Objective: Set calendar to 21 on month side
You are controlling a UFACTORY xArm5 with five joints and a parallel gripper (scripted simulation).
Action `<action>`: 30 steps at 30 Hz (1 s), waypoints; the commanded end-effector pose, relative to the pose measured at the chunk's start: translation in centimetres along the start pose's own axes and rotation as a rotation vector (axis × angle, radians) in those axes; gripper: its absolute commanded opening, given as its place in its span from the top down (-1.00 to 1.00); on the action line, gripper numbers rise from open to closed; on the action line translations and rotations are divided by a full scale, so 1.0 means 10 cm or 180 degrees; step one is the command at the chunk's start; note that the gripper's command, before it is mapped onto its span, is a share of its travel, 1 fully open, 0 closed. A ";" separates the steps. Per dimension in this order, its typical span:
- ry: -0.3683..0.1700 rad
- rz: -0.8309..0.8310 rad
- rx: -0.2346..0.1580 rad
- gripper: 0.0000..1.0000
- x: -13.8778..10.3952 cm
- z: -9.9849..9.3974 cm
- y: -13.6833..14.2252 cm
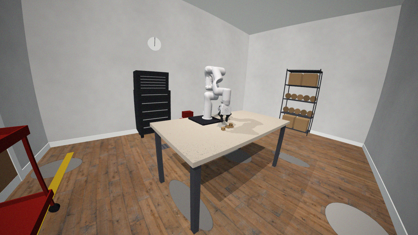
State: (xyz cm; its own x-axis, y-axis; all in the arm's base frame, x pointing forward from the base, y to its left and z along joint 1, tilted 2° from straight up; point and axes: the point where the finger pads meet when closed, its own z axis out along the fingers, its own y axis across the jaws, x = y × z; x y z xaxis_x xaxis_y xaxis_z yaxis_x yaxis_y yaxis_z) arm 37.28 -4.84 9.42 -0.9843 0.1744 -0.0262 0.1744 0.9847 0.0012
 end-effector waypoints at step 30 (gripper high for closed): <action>-0.0011 0.0000 0.0000 0.05 -0.01 0.38 0.00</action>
State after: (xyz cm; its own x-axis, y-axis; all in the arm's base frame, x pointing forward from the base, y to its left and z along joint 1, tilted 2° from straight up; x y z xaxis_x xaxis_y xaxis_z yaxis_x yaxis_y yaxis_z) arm 37.36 -4.90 5.79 -0.9843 0.1743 -0.0260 0.1744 0.9847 0.0011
